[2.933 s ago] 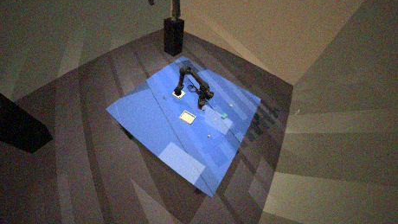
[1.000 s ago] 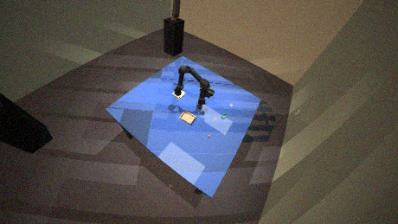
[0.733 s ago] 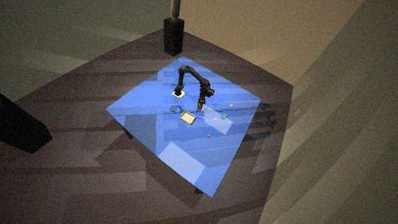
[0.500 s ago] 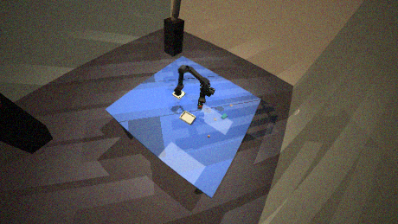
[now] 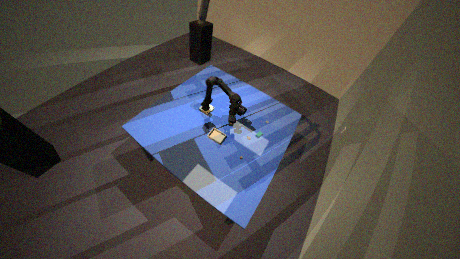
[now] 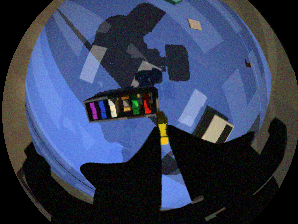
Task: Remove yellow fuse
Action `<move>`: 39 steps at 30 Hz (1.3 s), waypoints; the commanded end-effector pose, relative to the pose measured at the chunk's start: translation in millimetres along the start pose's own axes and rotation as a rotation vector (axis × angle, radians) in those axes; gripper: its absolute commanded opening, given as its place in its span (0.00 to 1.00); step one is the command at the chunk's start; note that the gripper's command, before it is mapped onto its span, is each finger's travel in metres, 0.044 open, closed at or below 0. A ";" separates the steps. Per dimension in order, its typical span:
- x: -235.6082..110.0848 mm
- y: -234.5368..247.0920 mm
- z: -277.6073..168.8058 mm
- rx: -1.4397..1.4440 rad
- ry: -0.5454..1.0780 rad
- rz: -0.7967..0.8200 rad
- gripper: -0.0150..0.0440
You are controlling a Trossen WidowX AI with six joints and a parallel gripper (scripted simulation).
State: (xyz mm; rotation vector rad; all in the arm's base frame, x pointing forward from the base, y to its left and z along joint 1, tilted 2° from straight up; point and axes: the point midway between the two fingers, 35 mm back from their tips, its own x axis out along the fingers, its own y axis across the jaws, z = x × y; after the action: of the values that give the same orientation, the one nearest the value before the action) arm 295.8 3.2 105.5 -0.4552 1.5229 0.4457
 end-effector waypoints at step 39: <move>8.3 -139.3 -106.4 -0.004 0.017 -0.011 0.25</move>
State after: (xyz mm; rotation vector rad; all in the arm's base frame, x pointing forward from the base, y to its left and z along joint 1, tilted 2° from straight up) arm 283.5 -171.2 104.4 -0.4716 1.5292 0.4291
